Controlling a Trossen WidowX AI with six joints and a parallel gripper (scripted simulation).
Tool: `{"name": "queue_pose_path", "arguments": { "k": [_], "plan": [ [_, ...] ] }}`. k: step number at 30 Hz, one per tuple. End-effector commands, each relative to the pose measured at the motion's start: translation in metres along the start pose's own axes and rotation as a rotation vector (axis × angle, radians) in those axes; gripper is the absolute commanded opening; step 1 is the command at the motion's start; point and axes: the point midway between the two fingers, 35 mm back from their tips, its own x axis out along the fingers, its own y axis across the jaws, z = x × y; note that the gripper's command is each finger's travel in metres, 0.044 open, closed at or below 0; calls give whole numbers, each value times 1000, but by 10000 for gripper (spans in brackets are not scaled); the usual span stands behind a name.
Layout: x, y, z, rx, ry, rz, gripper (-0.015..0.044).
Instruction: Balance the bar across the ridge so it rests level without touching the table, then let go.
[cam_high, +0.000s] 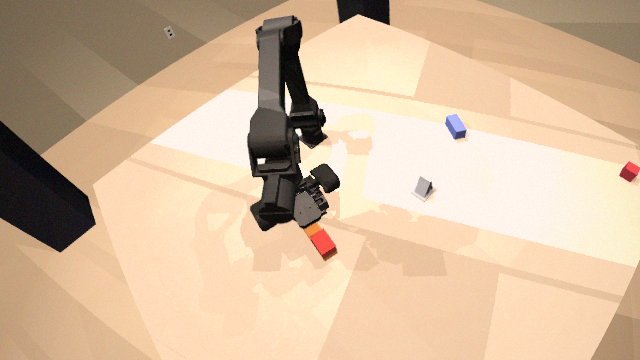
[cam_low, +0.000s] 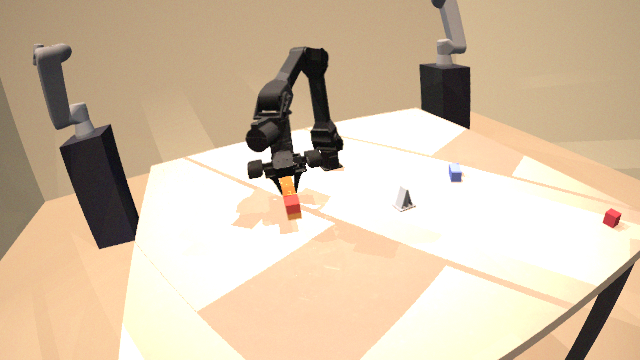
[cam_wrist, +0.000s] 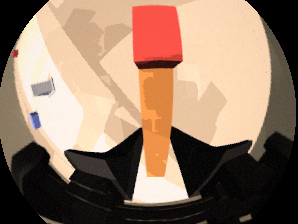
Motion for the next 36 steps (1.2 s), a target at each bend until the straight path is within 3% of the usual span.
{"name": "queue_pose_path", "arguments": {
  "k": [1, 21, 36],
  "plan": [
    [-11, -1, 2, -2, -5, -7, 0],
    [-62, 2, -3, -3, -3, -8, 0],
    [-64, 39, 25, 222, -6, -4, 0]
  ]
}}
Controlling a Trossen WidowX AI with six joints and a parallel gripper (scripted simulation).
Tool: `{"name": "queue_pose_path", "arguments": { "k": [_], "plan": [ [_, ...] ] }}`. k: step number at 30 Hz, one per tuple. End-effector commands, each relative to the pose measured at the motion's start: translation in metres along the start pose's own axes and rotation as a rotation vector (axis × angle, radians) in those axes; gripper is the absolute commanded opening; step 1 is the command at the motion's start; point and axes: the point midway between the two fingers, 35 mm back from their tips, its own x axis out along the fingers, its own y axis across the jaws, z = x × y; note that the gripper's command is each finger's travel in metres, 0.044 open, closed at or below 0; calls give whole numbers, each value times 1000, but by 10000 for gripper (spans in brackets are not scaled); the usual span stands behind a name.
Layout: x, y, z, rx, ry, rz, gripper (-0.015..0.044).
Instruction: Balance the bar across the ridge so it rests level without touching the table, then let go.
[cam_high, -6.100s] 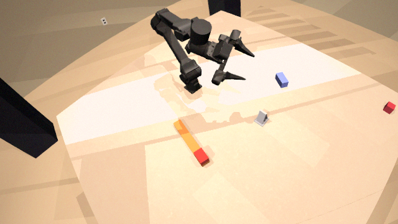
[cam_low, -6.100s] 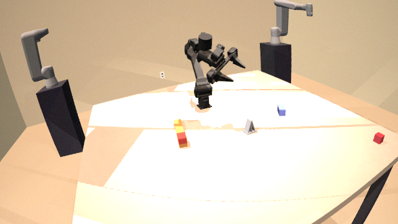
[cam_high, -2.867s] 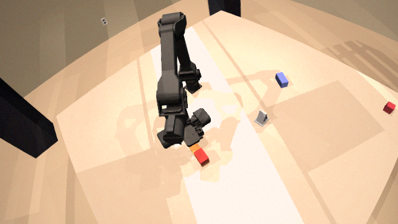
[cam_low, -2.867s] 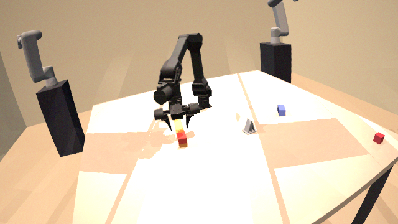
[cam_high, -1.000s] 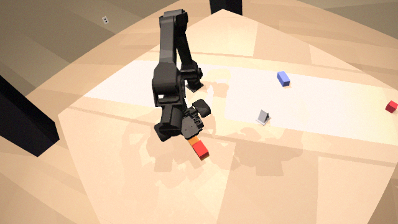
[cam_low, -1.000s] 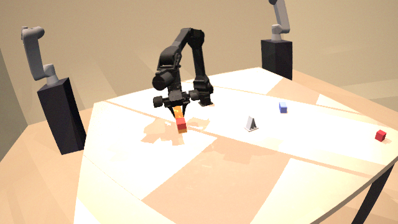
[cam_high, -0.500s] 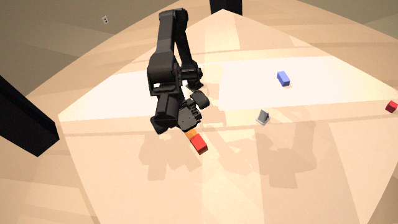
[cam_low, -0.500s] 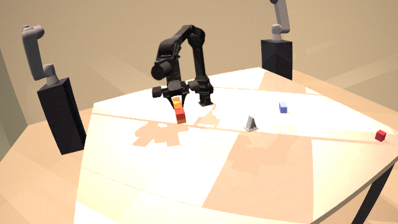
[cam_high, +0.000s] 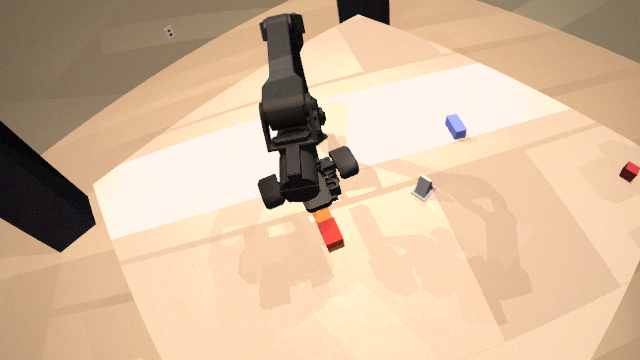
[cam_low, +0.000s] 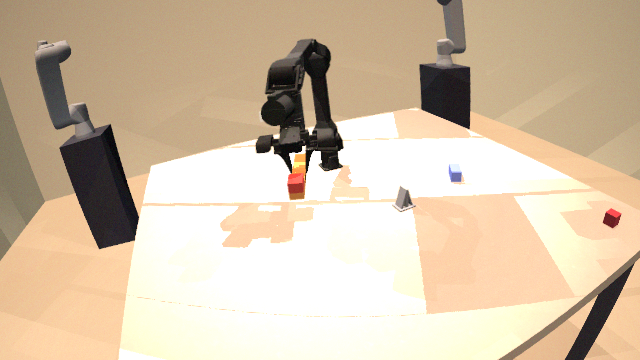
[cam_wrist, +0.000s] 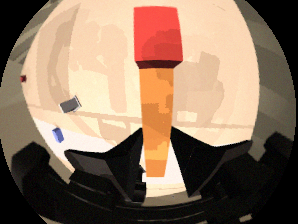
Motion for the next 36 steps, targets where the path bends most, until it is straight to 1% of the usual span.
{"name": "queue_pose_path", "arguments": {
  "k": [1, 18, 36],
  "plan": [
    [-2, 10, 6, 58, -5, -3, 0],
    [-4, 68, 23, 332, -6, 3, 0],
    [-5, 134, 30, 609, -4, 9, 0]
  ]
}}
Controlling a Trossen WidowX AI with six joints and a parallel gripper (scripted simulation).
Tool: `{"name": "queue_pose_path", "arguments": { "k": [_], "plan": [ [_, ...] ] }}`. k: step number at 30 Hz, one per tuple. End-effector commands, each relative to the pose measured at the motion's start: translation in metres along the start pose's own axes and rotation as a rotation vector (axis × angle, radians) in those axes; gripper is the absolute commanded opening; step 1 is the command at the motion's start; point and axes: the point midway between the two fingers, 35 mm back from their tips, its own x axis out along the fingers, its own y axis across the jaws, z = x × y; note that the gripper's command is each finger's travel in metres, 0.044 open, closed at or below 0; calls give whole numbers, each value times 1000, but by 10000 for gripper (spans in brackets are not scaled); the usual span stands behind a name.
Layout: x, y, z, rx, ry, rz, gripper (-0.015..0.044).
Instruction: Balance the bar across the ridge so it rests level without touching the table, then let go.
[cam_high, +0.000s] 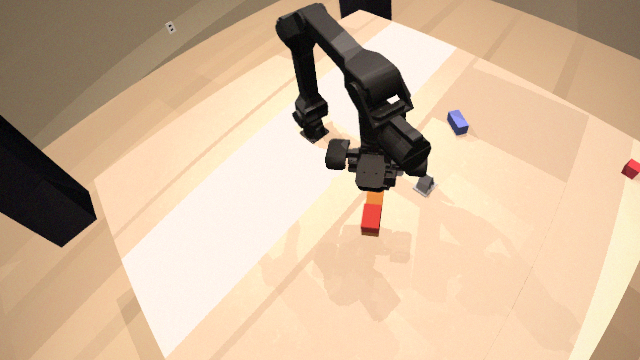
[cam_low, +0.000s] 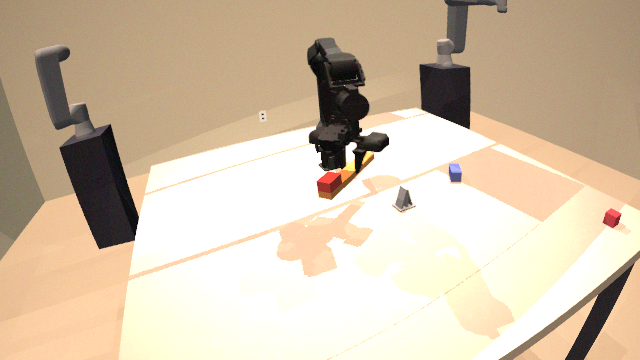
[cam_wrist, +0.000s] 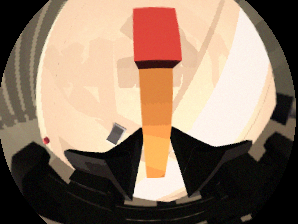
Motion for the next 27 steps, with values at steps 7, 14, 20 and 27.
{"name": "queue_pose_path", "arguments": {
  "k": [7, 14, 20, 27],
  "plan": [
    [-2, 30, -18, 142, -4, 4, 0],
    [-3, 50, -33, 244, -2, 6, 0],
    [-3, 67, -48, 328, -1, 7, 0],
    [-4, 87, -66, 426, 2, 8, 0]
  ]
}}
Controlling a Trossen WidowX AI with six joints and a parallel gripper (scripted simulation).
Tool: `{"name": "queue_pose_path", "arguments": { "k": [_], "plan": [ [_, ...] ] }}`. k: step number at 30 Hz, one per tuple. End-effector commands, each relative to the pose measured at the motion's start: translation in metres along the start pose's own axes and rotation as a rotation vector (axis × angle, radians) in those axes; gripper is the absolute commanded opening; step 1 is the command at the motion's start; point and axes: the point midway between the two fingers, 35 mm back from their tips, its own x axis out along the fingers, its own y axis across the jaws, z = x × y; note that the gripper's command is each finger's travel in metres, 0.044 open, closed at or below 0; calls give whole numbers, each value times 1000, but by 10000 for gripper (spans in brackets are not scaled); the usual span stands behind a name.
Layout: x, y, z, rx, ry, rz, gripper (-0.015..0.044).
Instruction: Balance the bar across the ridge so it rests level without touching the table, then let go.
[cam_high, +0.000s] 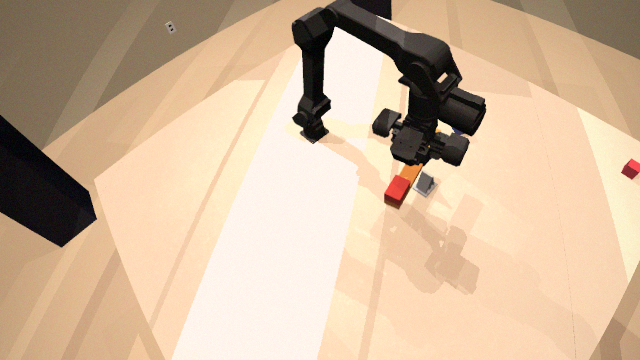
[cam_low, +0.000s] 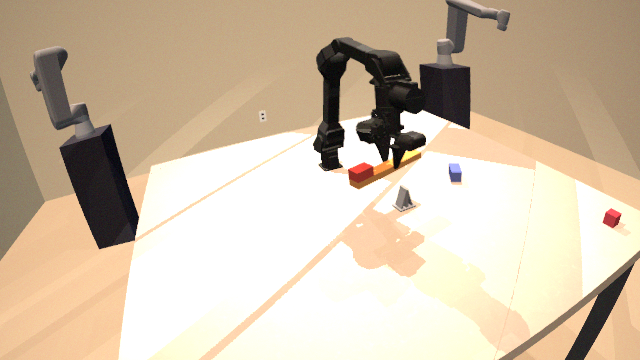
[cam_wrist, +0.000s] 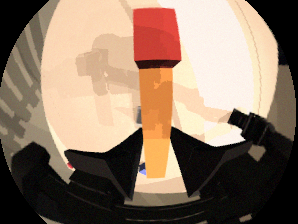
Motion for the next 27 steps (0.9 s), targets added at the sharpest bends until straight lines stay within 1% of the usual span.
{"name": "queue_pose_path", "arguments": {
  "k": [1, 13, 27],
  "plan": [
    [-2, 7, -11, 50, -3, 5, 0],
    [-2, 25, -51, 200, 1, 6, 0],
    [15, 29, -54, 208, 2, 6, 0]
  ]
}}
